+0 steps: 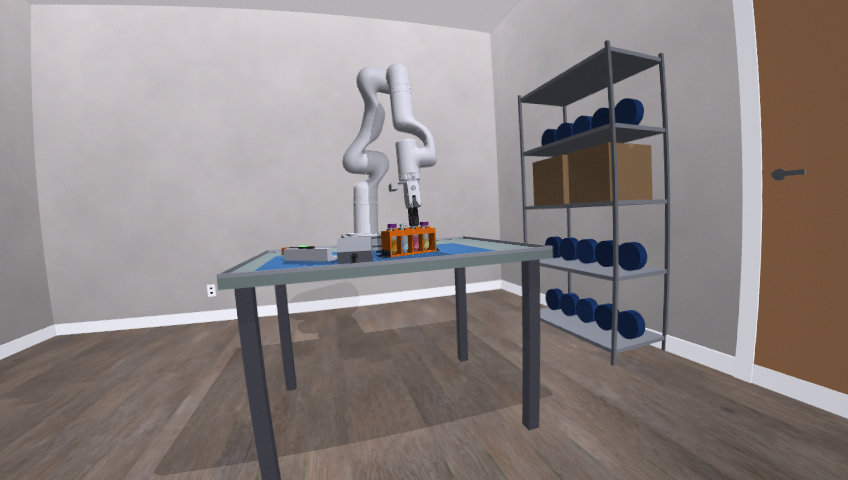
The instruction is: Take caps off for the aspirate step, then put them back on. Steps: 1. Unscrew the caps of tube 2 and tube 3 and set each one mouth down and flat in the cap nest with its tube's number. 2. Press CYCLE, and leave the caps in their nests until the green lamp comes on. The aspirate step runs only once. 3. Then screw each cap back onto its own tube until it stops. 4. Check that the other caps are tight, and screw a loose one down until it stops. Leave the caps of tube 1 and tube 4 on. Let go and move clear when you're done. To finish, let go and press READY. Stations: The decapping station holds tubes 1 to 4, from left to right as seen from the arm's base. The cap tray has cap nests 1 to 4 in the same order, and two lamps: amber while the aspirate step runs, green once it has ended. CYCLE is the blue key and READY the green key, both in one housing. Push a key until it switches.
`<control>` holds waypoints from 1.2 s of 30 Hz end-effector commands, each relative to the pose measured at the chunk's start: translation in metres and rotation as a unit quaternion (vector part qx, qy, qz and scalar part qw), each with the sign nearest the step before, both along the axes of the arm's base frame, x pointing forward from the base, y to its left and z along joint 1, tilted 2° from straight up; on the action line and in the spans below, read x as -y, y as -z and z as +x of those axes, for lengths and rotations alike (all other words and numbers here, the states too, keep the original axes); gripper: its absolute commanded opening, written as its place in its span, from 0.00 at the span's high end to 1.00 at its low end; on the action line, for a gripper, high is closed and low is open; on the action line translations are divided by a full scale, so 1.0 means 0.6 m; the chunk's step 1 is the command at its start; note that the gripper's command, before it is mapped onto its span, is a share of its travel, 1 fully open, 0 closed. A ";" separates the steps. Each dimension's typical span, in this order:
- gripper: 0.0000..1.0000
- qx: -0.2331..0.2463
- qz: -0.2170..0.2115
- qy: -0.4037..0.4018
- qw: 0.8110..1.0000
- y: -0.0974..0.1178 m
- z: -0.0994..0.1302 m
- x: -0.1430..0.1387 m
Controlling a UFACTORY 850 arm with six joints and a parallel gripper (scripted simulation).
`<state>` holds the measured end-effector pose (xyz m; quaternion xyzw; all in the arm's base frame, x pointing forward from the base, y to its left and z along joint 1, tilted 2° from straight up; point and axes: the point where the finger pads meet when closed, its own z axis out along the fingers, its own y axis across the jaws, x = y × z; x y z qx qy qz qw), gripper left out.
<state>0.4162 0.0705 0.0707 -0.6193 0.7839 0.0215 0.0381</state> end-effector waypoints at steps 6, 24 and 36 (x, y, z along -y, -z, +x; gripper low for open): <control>1.00 -0.017 -0.019 0.126 0.992 -0.001 0.002 -0.001; 0.54 -0.017 -0.019 0.126 0.992 -0.016 0.002 0.000; 0.54 -0.017 -0.019 0.126 0.992 -0.066 0.001 0.002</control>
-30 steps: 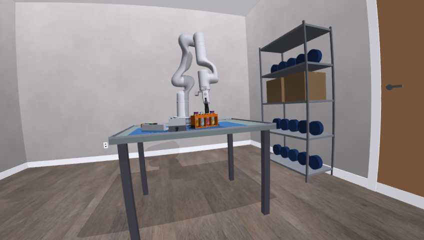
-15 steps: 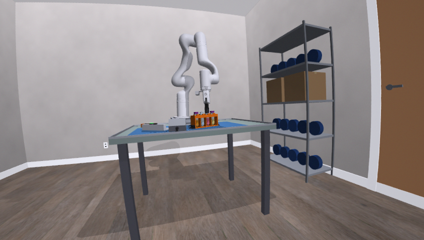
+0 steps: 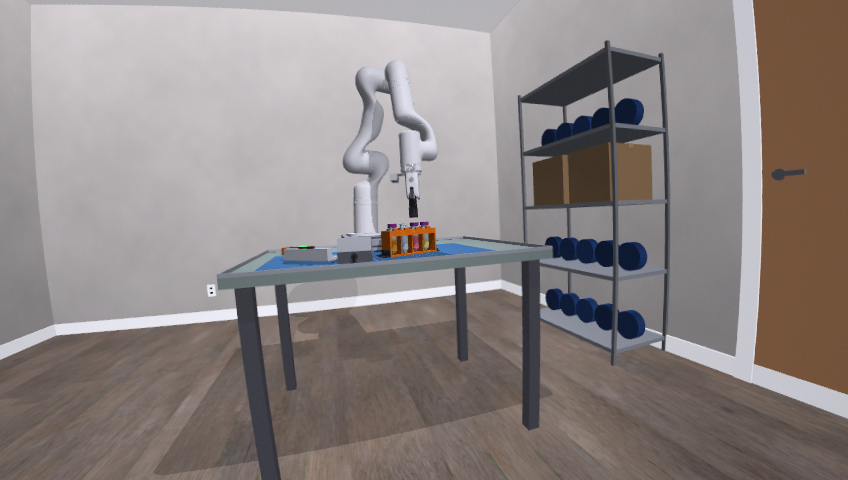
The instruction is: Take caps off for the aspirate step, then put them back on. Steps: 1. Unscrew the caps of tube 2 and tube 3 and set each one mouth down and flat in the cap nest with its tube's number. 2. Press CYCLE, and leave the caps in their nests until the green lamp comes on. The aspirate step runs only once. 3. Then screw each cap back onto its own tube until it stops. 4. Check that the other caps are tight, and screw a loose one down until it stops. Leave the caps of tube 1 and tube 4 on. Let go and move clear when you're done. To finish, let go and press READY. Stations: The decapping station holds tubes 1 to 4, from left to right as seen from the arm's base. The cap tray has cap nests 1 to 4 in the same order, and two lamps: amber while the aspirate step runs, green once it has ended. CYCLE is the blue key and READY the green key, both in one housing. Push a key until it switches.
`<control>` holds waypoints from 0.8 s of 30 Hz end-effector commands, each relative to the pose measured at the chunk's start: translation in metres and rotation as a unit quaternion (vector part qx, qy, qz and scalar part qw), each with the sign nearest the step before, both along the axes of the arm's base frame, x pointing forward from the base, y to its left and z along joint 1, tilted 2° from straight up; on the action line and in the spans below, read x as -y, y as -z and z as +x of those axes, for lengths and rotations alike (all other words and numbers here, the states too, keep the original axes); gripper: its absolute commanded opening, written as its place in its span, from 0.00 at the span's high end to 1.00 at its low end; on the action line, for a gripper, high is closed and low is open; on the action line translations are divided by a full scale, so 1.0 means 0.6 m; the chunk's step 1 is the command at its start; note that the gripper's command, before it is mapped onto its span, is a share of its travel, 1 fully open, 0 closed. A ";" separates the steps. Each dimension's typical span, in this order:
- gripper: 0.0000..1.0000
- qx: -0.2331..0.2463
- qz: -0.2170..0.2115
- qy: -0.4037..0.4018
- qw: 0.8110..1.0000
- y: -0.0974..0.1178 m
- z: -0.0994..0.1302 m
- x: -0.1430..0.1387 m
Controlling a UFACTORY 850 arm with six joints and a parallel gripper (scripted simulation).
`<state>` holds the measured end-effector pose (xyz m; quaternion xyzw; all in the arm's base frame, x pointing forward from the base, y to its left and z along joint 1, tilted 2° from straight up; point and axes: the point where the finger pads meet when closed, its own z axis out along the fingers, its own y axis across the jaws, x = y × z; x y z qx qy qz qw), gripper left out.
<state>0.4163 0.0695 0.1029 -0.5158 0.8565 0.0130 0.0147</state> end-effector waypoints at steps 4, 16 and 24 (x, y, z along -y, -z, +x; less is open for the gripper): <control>0.54 0.001 0.000 0.000 1.000 -0.024 0.001 0.001; 0.54 0.013 -0.004 -0.327 0.945 -0.020 -0.040 0.104; 0.54 0.019 -0.008 -0.510 0.860 -0.017 -0.066 0.168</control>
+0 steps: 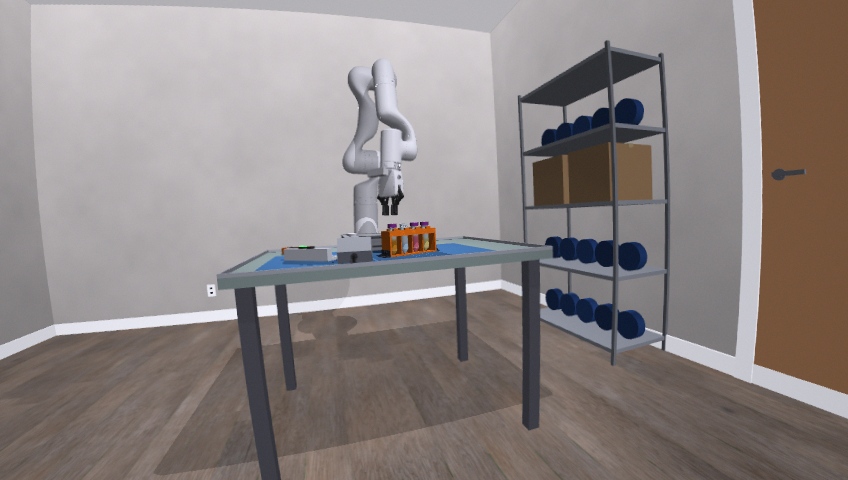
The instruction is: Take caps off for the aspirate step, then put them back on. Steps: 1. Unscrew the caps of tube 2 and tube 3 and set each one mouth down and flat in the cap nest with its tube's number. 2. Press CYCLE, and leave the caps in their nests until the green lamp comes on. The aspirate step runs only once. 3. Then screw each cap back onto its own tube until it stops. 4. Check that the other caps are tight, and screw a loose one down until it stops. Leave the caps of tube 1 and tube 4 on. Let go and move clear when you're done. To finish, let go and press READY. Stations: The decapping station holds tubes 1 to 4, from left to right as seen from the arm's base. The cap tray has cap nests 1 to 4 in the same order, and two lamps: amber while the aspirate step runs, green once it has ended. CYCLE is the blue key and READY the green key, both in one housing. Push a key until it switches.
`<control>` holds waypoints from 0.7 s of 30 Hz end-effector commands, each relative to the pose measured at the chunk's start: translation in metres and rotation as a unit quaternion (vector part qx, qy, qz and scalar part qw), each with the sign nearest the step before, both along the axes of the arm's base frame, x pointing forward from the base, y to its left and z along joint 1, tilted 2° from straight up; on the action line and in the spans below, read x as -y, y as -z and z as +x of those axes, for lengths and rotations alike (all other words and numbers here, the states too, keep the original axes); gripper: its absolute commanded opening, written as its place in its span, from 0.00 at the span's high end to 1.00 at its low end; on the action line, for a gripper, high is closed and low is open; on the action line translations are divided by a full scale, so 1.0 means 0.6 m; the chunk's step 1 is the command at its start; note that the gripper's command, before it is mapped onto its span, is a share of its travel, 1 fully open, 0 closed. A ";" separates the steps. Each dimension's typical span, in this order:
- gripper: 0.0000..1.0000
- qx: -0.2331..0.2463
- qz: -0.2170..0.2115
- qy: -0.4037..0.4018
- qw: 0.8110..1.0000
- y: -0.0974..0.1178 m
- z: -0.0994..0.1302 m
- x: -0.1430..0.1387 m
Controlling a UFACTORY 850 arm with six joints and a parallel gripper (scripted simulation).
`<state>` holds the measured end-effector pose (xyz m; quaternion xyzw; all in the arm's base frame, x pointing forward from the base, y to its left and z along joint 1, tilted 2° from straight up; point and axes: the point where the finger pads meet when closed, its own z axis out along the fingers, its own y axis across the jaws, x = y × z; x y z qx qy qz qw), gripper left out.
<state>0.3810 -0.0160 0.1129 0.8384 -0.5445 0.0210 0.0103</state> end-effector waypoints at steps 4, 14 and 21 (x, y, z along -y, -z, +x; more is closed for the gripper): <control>0.54 -0.006 0.035 -0.136 0.990 0.001 -0.023 0.064; 0.54 -0.006 0.035 -0.136 0.990 0.006 -0.064 0.168; 0.54 -0.006 0.035 -0.136 0.990 0.008 -0.090 0.232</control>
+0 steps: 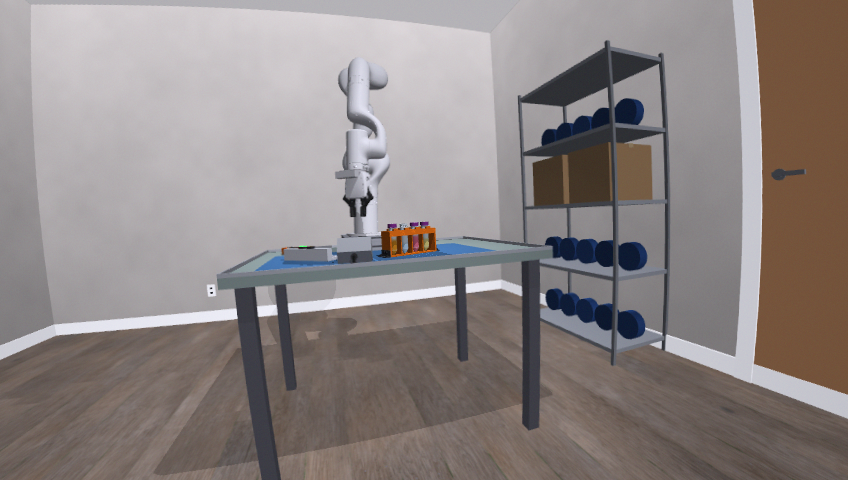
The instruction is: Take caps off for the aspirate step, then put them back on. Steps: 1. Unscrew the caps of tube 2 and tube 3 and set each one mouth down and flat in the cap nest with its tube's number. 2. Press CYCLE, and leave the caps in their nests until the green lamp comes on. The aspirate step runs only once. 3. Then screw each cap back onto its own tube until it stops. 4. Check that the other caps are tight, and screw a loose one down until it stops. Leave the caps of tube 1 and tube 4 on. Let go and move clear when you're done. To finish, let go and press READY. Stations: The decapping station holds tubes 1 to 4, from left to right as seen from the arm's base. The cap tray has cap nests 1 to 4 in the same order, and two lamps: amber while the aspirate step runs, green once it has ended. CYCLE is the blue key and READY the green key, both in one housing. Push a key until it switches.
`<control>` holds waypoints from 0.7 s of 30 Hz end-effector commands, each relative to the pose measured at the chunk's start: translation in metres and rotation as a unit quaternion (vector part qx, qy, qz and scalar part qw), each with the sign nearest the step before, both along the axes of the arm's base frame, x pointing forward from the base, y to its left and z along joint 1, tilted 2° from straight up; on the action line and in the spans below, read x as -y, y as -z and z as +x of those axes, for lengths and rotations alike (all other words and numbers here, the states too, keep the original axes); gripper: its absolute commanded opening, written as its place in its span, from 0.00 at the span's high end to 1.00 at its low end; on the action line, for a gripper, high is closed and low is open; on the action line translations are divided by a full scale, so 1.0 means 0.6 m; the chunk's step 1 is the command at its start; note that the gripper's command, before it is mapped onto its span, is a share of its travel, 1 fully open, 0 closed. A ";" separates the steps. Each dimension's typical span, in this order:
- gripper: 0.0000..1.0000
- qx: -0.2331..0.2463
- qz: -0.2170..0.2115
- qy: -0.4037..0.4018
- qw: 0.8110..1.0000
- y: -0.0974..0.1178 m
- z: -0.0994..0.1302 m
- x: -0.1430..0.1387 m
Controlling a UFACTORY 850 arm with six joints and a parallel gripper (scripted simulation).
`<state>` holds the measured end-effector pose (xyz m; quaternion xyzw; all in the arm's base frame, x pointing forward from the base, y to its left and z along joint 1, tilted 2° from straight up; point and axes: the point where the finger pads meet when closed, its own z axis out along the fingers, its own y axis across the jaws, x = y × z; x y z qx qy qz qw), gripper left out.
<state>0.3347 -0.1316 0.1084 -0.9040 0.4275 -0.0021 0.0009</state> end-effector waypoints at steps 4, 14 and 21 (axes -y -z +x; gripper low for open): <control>0.54 0.004 0.018 -0.001 1.000 0.002 -0.028 0.079; 0.54 0.004 0.018 -0.001 1.000 0.007 -0.069 0.182; 0.54 0.004 0.018 -0.001 1.000 0.010 -0.106 0.272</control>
